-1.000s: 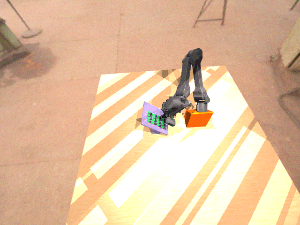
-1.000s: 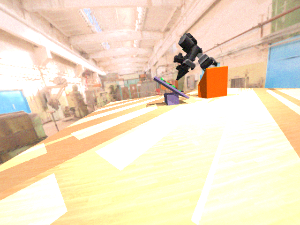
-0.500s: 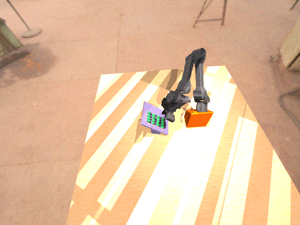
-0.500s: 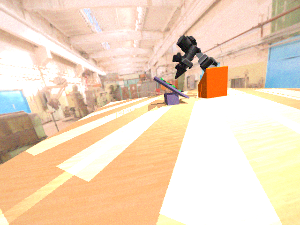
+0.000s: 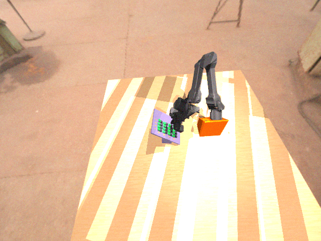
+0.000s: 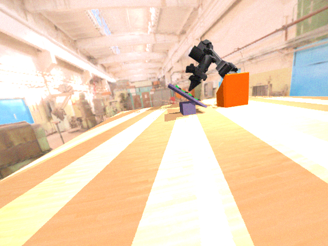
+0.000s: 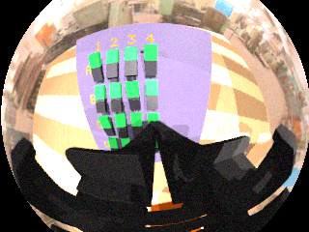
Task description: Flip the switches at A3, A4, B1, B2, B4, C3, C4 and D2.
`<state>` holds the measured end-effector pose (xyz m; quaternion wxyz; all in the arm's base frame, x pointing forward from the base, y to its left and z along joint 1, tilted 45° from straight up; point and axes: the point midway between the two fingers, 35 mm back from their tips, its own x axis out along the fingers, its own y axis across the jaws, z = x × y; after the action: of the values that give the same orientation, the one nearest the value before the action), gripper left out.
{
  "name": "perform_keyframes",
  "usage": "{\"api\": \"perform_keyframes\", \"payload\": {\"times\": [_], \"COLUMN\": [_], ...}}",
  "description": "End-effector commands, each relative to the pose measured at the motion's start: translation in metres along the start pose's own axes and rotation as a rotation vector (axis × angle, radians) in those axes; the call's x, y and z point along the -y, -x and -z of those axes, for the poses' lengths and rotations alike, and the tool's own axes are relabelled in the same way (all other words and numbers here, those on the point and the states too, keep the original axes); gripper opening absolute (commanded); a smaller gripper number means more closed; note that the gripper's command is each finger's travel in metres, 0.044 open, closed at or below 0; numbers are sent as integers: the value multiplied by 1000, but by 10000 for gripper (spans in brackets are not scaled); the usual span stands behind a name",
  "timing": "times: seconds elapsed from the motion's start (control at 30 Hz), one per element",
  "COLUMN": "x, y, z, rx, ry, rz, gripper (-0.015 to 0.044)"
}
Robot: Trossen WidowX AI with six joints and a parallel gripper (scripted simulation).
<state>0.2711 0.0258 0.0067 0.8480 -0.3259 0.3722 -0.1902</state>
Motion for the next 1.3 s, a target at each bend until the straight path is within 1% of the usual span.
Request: {"api": "perform_keyframes", "payload": {"times": [0.0, 0.23, 1.27], "x": [-1, -1, -1], "y": [-4, -13, -16], "z": [3, 3, 3], "rx": [-6, -6, -6], "ry": [9, 9, 9], "rz": [-4, -4, -4], "gripper": [0, 0, 0]}}
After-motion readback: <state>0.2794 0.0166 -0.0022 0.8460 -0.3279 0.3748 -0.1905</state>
